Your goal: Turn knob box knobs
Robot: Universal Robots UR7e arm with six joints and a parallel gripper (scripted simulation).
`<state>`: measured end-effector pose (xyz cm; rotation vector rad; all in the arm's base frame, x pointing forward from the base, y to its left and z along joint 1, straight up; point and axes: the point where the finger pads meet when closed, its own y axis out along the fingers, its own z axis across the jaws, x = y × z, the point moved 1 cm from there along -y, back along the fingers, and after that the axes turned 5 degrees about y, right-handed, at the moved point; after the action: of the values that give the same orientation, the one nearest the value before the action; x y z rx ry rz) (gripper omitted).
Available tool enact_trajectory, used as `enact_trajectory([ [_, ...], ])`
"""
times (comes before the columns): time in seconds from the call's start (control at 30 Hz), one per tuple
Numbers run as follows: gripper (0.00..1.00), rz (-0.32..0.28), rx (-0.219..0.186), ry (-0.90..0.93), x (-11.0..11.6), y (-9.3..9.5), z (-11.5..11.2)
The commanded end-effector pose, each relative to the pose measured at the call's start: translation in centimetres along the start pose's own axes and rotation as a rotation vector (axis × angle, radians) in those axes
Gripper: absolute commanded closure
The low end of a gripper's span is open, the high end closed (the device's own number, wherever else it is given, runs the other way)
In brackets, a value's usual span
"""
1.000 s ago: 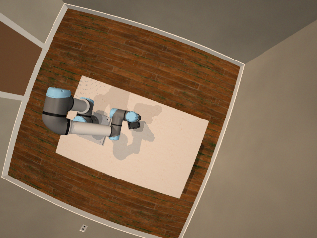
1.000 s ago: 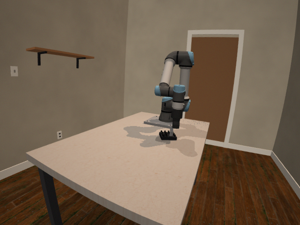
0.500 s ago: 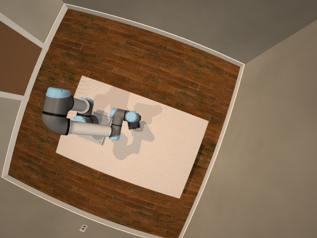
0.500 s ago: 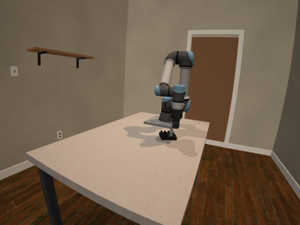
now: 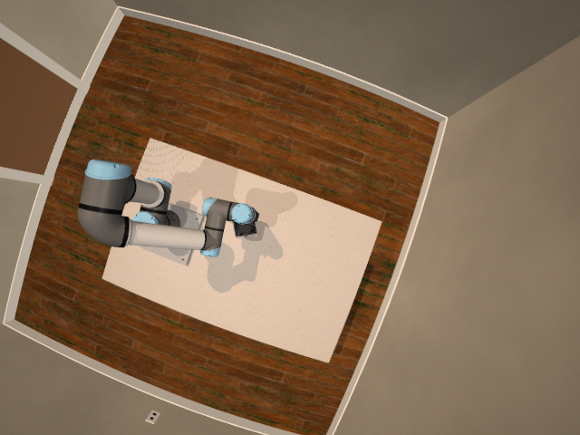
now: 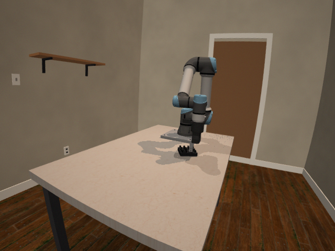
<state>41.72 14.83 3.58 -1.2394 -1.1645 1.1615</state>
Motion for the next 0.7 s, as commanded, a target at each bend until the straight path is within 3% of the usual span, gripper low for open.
enact_trajectory([
  [0.0,0.70,0.001,0.000,0.126,0.04,0.01,-0.12],
  [0.67,0.70,0.001,0.000,0.501,-0.03,0.01,-0.14],
])
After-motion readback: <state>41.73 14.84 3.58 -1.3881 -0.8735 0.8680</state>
